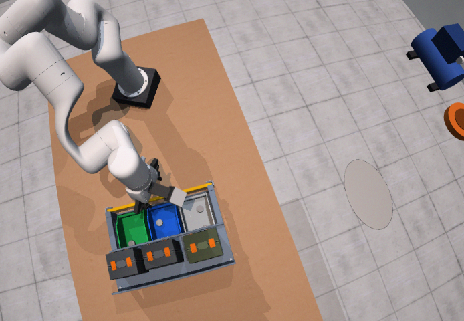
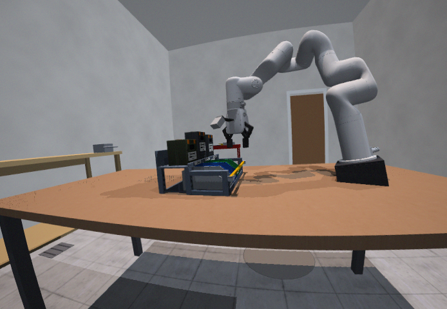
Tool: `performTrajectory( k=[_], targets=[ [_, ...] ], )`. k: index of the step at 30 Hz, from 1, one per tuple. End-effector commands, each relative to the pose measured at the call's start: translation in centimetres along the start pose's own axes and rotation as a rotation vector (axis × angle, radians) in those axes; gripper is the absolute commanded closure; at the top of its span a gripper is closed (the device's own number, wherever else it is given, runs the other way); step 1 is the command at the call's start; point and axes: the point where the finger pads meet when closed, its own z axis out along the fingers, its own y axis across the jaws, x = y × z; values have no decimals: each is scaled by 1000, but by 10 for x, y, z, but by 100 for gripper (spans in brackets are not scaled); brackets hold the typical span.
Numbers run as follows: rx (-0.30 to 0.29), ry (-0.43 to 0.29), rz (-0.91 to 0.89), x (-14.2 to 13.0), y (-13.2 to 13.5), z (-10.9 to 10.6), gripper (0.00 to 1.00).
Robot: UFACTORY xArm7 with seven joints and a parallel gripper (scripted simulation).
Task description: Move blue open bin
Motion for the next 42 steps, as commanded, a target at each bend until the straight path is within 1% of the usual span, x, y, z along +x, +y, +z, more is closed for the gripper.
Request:
performTrajectory(
  k=[1,3,8,20,25,37,42],
  targets=[
    [2,2,-16,1,1,-1,0],
    [2,2,-16,1,1,-1,0],
    [3,2,-270,1,1,-1,0],
    [3,2,-270,1,1,-1,0],
    [6,1,-525,1,1,-1,0],
    [6,1,-525,1,1,-1,0],
    [7,1,-570,1,1,-1,0]
  ],
)
